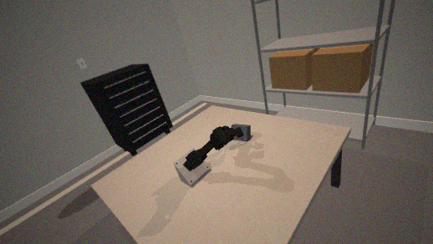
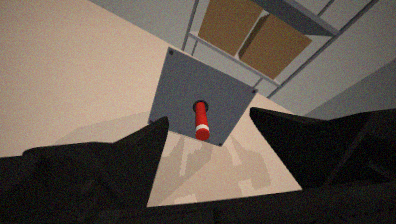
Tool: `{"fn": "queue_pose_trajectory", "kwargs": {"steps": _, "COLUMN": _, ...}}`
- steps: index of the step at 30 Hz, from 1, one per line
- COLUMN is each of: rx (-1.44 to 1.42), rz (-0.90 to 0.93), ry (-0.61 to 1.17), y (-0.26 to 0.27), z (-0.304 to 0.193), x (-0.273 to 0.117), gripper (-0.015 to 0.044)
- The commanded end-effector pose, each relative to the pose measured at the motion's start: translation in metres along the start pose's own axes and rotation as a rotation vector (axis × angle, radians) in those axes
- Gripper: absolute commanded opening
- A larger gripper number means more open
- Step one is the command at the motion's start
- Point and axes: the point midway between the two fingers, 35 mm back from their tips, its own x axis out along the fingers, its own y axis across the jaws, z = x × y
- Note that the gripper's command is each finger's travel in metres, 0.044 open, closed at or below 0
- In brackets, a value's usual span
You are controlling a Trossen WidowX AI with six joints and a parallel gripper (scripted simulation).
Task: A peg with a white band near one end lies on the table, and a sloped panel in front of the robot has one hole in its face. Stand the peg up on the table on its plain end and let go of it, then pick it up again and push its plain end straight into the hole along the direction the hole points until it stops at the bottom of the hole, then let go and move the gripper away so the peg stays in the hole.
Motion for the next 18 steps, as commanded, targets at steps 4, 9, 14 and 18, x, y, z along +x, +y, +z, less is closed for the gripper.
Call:
{"fn": "queue_pose_trajectory", "kwargs": {"steps": 4, "rx": 0.001, "rz": 0.002, "ry": 0.005, "y": -0.001, "z": 0.0, "x": -0.007, "gripper": 0.044}}
{"fn": "queue_pose_trajectory", "kwargs": {"steps": 9, "rx": 0.001, "rz": 0.002, "ry": 0.005, "y": -0.001, "z": 0.0, "x": -0.011, "gripper": 0.044}}
{"fn": "queue_pose_trajectory", "kwargs": {"steps": 14, "rx": 0.001, "rz": 0.003, "ry": 0.004, "y": -0.002, "z": 0.0, "x": -0.015, "gripper": 0.044}}
{"fn": "queue_pose_trajectory", "kwargs": {"steps": 18, "rx": 0.001, "rz": 0.003, "ry": 0.004, "y": -0.003, "z": 0.001, "x": -0.018, "gripper": 0.044}}
